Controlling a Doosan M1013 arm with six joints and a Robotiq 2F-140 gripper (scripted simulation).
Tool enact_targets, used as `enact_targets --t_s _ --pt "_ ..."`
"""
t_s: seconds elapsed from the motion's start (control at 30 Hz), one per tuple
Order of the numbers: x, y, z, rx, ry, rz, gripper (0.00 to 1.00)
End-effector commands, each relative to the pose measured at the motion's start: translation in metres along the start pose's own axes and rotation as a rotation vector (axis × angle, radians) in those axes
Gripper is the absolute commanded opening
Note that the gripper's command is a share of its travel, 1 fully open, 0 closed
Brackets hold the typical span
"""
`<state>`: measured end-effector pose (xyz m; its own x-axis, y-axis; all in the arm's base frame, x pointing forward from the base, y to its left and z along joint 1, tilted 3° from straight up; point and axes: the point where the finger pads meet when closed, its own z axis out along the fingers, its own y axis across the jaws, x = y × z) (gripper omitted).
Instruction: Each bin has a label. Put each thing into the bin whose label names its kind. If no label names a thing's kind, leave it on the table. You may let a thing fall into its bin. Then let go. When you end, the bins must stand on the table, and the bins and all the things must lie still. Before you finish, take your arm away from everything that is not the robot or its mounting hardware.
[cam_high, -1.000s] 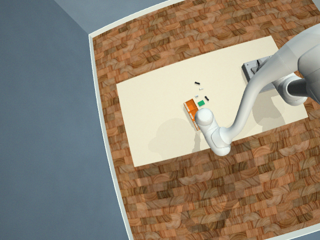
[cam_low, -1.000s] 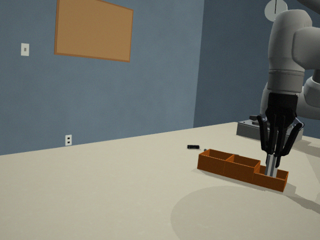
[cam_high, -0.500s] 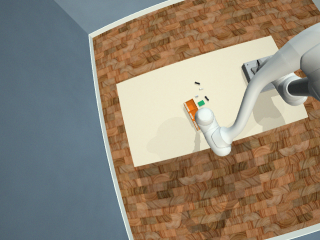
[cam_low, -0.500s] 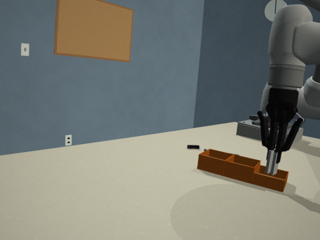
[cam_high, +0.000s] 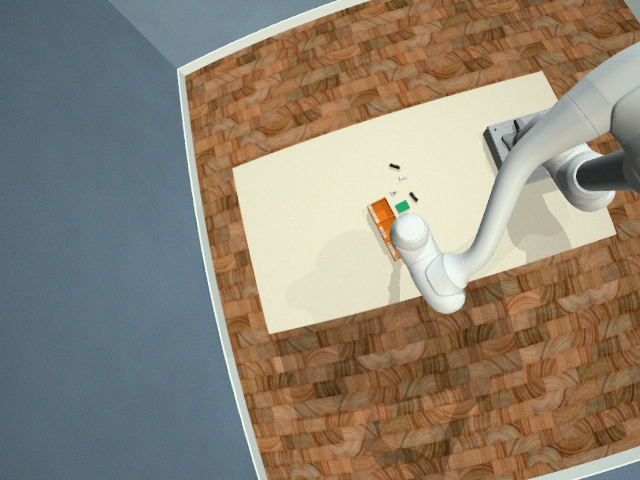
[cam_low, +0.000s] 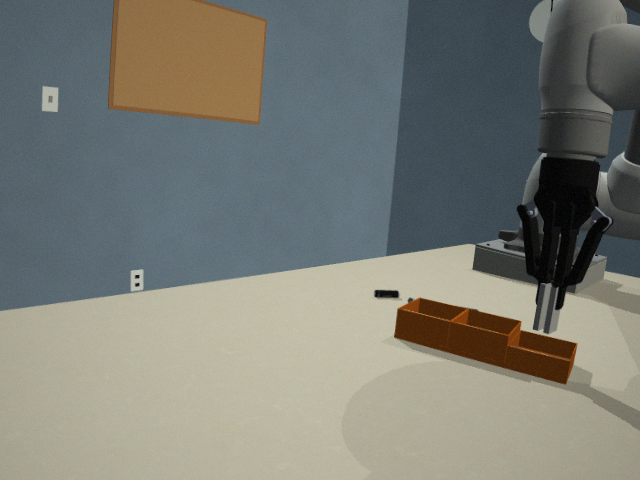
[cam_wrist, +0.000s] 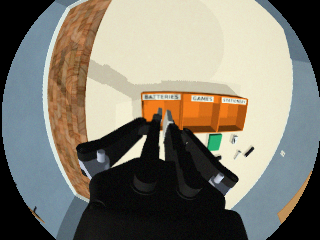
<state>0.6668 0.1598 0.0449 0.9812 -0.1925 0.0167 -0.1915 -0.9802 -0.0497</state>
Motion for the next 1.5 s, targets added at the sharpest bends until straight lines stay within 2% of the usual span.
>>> enact_targets --t_s 0.0,0.13,0.27,0.5,0.57,0.77,0.8,1.13,1.17,1.3,1.47 --pt "0.0 0.0 -0.008 0.0 0.0 0.0 0.05" --pt "0.0 0.0 -0.023 0.0 0.0 0.0 0.05" --pt "0.0 0.0 -0.023 0.0 0.0 0.0 0.05" --pt "0.0 0.0 -0.081 0.0 0.0 0.0 0.05" --pt "0.0 0.0 -0.081 0.0 0.0 0.0 0.05" --pt "0.0 0.0 -0.131 0.0 0.0 0.0 0.05" --pt "0.0 0.0 -0.134 0.0 0.0 0.0 0.05" --pt "0.0 0.0 -0.134 0.0 0.0 0.0 0.05" --pt "-0.001 0.007 -0.13 0.0 0.0 -0.05 0.18" --pt "-0.005 0.037 -0.116 0.0 0.0 -0.203 0.18" --pt "-0.009 0.075 -0.098 0.0 0.0 -0.203 0.18"
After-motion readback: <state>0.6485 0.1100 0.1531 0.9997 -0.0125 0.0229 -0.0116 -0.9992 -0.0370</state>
